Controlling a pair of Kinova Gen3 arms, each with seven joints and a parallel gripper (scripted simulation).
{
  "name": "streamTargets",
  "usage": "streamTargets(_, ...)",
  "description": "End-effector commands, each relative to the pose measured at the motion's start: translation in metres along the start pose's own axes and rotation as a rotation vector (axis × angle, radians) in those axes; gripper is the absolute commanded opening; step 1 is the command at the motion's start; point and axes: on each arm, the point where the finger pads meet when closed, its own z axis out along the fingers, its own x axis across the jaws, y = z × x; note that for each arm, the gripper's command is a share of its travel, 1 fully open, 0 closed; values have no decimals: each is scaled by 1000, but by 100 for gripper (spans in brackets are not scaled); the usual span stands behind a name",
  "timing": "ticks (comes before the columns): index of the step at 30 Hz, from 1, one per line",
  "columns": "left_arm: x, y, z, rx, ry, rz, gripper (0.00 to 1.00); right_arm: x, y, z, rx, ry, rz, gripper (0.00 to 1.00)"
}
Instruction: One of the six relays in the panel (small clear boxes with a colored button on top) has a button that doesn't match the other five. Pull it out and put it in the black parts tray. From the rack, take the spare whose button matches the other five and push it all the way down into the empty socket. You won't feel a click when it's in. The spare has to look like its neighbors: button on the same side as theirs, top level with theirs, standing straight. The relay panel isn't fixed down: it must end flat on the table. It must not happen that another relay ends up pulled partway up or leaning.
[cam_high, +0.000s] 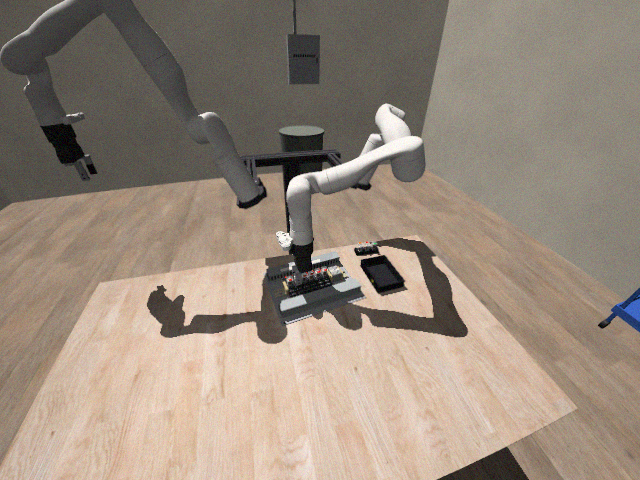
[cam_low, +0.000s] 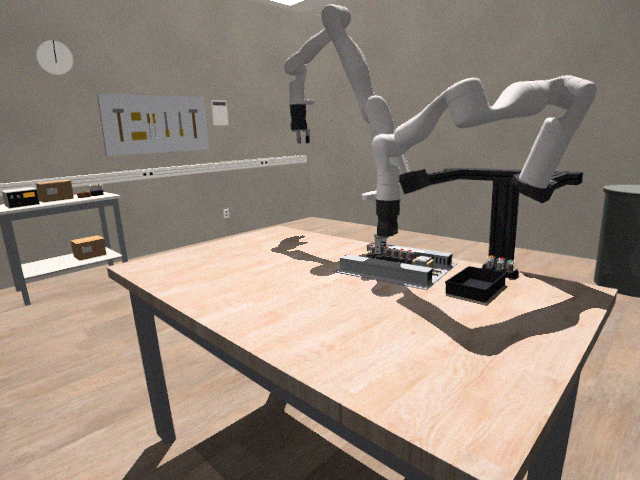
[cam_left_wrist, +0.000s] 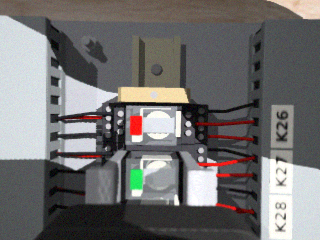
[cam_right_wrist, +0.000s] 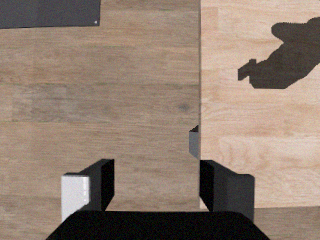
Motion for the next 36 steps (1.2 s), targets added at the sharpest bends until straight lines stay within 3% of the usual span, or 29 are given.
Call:
streamTargets(1, -1, -1, -1, 2, -2, 0, 0, 0, 0, 0, -1, 0, 0, 100)
streamTargets(36, -2, -1, -1, 2, 35, 0, 0, 0, 0, 0, -1, 0, 0, 100)
